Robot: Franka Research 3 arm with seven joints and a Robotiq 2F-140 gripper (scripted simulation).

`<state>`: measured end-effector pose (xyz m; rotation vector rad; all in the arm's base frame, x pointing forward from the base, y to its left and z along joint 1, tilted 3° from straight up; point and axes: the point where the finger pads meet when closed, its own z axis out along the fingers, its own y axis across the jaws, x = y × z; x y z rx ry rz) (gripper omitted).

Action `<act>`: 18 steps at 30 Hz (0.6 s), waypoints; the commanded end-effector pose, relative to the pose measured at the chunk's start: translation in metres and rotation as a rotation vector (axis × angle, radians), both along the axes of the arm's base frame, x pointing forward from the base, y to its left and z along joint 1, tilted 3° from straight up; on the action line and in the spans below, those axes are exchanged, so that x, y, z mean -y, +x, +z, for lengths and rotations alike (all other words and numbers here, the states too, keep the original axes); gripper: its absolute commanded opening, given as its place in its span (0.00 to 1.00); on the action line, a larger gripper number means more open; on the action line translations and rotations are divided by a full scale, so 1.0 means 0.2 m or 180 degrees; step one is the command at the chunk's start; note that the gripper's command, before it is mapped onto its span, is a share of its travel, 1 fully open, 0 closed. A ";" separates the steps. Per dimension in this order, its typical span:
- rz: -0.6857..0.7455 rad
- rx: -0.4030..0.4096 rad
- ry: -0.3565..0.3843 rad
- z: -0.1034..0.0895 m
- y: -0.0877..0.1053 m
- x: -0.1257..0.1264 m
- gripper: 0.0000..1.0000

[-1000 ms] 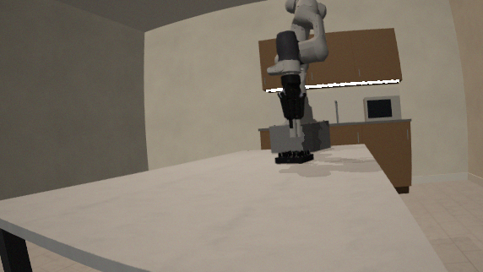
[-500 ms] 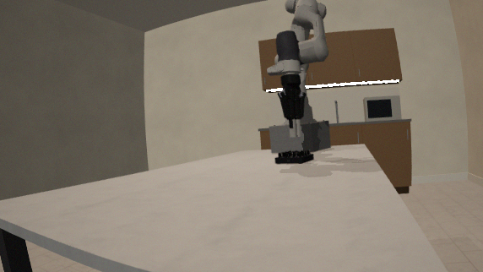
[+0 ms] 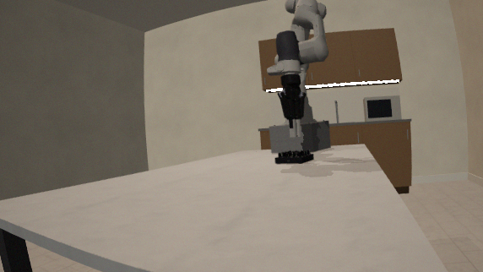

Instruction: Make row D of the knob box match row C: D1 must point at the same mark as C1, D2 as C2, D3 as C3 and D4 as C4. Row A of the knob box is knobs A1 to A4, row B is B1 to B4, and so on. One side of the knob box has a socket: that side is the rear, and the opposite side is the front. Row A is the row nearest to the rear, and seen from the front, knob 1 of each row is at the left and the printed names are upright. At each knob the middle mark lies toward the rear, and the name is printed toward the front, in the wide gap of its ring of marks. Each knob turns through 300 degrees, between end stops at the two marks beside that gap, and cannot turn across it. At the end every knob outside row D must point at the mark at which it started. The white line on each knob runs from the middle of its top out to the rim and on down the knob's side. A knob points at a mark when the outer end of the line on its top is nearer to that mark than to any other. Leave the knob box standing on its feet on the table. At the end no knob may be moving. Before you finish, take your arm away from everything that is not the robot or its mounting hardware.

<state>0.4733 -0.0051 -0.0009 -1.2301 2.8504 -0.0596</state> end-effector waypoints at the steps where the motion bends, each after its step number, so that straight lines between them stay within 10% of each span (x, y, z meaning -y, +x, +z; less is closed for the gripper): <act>1: 0.0021 0.0003 -0.0008 0.00 0.00 0.00 0.12; 18: 0.0021 0.0001 -0.0009 -0.06 0.00 0.00 0.12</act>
